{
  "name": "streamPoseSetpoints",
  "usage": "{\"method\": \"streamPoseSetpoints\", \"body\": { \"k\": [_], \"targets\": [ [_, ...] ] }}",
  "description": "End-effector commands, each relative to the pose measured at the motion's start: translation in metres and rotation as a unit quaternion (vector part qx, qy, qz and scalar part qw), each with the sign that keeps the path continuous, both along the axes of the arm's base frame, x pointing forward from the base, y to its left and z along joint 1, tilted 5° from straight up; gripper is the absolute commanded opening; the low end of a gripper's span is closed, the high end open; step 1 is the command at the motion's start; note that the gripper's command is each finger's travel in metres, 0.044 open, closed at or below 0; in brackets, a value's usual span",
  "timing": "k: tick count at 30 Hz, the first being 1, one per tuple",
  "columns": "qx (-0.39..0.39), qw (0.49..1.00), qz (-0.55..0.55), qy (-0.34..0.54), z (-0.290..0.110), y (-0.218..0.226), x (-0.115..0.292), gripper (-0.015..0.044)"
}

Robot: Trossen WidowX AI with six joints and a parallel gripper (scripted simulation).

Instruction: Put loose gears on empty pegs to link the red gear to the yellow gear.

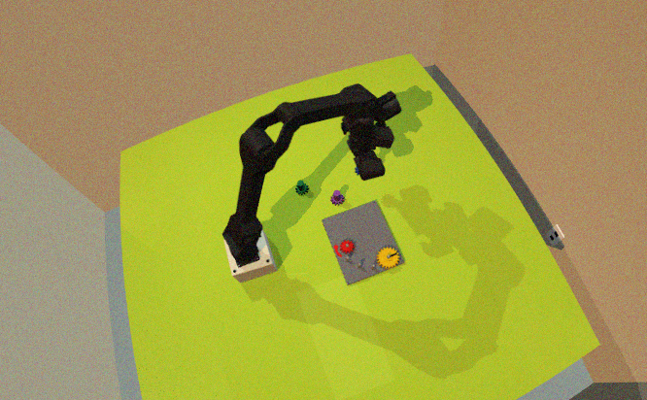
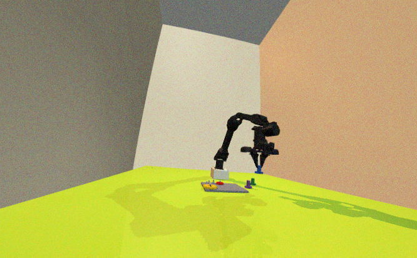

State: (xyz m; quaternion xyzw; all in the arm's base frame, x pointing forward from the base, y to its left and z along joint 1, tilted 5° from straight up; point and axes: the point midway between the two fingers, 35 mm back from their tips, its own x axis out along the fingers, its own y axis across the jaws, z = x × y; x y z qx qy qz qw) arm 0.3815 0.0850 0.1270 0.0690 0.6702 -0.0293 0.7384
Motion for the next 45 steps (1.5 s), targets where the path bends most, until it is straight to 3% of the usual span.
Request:
{"method": "streamPoseSetpoints", "body": {
  "k": [1,20,45],
  "targets": [
    [0.001,1.000,0.000,-0.002,0.011,0.000,-0.001,0.0000],
    [0.001,1.000,0.001,-0.001,0.053,-0.003,-0.010,0.0000],
    [-0.002,1.000,0.001,0.001,0.034,-0.053,-0.019,0.0000]
  ]
}}
